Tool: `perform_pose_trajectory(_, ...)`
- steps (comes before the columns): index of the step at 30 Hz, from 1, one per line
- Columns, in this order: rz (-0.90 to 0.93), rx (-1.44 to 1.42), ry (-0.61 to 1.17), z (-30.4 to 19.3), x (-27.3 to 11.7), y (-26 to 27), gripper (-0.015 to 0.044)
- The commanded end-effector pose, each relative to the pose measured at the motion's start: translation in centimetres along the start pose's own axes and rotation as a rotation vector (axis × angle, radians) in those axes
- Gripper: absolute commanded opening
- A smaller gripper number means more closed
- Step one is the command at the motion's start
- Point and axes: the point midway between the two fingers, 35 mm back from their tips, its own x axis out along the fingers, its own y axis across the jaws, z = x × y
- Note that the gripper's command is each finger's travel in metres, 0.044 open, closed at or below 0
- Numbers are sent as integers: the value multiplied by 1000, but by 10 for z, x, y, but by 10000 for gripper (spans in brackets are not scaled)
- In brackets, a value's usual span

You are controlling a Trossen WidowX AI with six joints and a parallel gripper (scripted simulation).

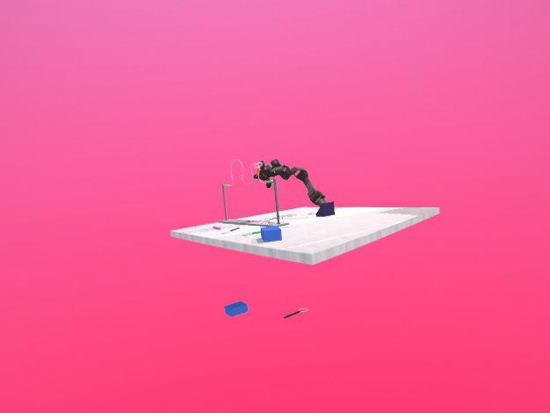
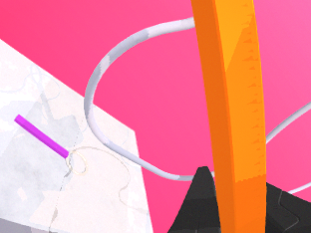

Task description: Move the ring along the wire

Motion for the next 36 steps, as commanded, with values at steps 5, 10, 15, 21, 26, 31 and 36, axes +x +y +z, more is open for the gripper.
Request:
perform_pose_trajectory(5, -94, -172, -24, 2, 1, -14, -150)
perform_pose_trajectory(10, -152, -276, -38, 4, 1, -22, -150)
perform_pose_trajectory(15, -208, -380, -51, 6, 1, -31, -150)
perform_pose_trajectory(21, -275, -500, -66, 10, -1, -40, -150)
perform_pose_trajectory(26, -326, -595, -78, 14, -2, -46, -150)
perform_pose_trajectory(31, -372, -678, -88, 18, -3, -51, -150)
perform_pose_trajectory(36, -412, -750, -96, 20, -4, -54, -150)
